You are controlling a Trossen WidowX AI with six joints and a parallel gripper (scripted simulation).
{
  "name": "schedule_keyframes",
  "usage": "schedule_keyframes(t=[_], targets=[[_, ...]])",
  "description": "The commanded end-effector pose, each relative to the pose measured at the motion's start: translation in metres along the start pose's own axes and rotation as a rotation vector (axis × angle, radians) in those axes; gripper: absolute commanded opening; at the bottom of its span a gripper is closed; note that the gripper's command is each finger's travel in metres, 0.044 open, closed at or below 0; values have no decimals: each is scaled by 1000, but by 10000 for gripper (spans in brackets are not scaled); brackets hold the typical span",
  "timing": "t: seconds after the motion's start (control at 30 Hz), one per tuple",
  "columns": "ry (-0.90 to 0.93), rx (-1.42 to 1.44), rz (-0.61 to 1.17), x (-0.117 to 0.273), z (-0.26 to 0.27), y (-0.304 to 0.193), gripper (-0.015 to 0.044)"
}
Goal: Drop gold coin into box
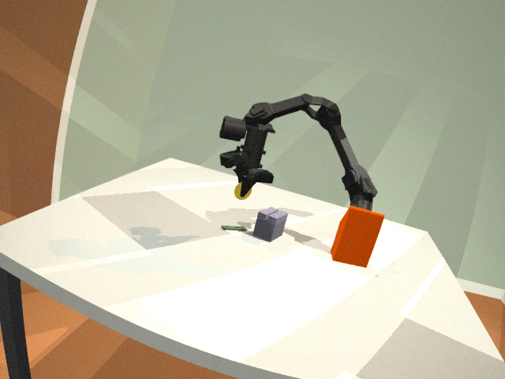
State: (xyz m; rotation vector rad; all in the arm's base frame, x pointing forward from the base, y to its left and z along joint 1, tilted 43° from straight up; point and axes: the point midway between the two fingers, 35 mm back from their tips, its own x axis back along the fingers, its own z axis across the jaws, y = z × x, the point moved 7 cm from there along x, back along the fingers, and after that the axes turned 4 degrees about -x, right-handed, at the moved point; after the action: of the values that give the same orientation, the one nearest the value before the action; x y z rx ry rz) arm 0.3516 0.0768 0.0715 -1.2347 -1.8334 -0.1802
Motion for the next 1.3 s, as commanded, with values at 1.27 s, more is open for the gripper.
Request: schedule_keyframes(t=[1.27], targets=[[6, 579, 1, 5, 10, -41, 0]])
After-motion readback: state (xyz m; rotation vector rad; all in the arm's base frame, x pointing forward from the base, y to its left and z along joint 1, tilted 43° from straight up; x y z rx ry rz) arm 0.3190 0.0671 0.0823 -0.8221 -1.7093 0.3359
